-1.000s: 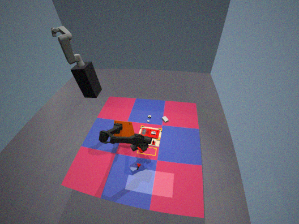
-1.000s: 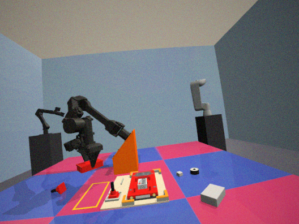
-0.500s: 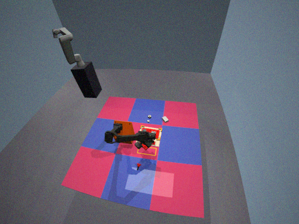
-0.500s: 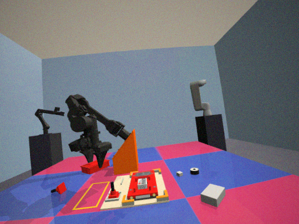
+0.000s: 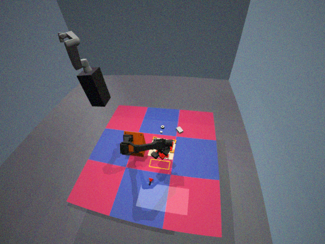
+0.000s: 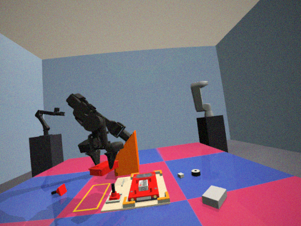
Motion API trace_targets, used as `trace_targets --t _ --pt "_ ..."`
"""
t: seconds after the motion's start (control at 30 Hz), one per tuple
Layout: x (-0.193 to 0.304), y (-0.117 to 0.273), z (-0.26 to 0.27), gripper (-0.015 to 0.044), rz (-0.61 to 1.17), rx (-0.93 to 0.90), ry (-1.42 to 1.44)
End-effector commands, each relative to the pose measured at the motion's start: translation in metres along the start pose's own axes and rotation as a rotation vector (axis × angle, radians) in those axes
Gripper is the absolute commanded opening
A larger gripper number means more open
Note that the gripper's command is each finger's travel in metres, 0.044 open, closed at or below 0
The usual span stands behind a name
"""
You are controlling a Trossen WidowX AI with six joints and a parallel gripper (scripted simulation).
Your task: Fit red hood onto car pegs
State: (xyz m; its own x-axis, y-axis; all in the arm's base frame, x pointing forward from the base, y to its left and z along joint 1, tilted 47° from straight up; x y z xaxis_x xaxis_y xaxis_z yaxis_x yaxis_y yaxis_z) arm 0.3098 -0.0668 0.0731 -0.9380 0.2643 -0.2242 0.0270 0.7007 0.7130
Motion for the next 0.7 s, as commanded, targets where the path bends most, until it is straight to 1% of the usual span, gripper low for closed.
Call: trace_targets --t 0.0,0.67 --pt "-0.003 0.001 0.011 0.0000 -0.003 -0.005 0.037" --pt "-0.002 0.001 0.077 0.0000 -0.003 -0.001 0.250"
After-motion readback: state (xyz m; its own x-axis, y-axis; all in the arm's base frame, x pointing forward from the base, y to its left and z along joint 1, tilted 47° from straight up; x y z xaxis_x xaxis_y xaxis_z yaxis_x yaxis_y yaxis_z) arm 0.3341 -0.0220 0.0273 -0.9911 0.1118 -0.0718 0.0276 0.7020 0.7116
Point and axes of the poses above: the point midway between the two fingers, 35 mm back from their tips, its own y axis back along the fingers, its own z axis across the jaws, x = y × z, the point moved 5 cm from there along y, back along the fingers, and after that the axes turned 14 degrees about y, right-handed, at the moved point
